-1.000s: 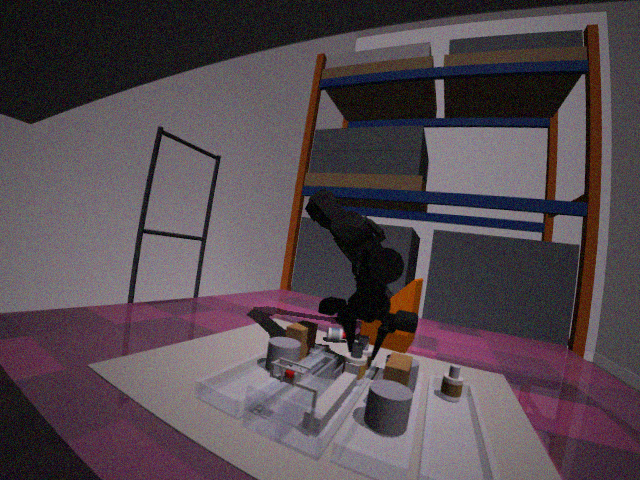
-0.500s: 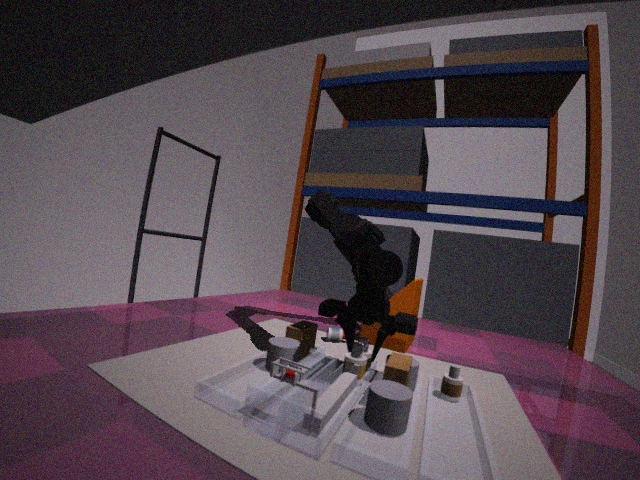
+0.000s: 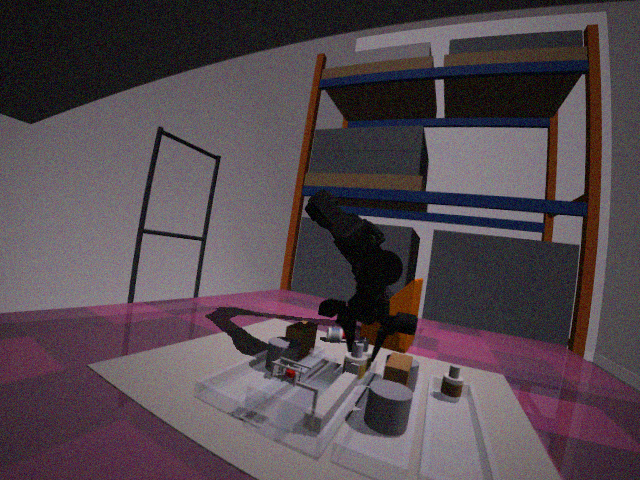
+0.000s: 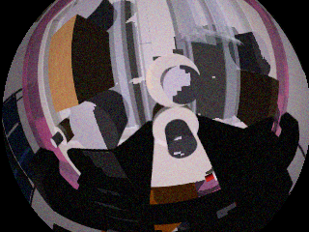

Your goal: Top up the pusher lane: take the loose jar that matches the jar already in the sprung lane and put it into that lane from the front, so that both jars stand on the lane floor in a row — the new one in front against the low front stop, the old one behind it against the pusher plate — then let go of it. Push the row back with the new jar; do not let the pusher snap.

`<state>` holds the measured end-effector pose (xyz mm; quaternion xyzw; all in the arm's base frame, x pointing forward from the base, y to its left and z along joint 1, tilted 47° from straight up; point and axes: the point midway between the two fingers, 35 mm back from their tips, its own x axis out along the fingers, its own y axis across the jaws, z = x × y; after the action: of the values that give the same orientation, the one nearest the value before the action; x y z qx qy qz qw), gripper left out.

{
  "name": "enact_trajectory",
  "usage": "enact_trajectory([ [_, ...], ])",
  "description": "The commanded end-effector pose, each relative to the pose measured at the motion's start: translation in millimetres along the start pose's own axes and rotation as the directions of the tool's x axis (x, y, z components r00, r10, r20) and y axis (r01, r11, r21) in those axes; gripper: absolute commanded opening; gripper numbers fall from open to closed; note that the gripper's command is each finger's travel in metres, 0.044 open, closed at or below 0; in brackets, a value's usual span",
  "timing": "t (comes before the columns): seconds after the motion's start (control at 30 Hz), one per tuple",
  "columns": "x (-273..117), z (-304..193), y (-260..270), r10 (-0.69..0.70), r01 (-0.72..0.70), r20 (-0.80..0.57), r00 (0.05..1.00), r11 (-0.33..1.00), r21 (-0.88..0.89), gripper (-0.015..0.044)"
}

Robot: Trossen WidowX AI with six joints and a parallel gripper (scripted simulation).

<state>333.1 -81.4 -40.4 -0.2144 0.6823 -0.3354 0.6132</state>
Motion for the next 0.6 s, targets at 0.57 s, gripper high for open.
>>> enact_trajectory([
  [0.57,0.8,-1.5,-2.2,-0.01,0.01,0.007,1.0,1.0,0.005,0.0],
])
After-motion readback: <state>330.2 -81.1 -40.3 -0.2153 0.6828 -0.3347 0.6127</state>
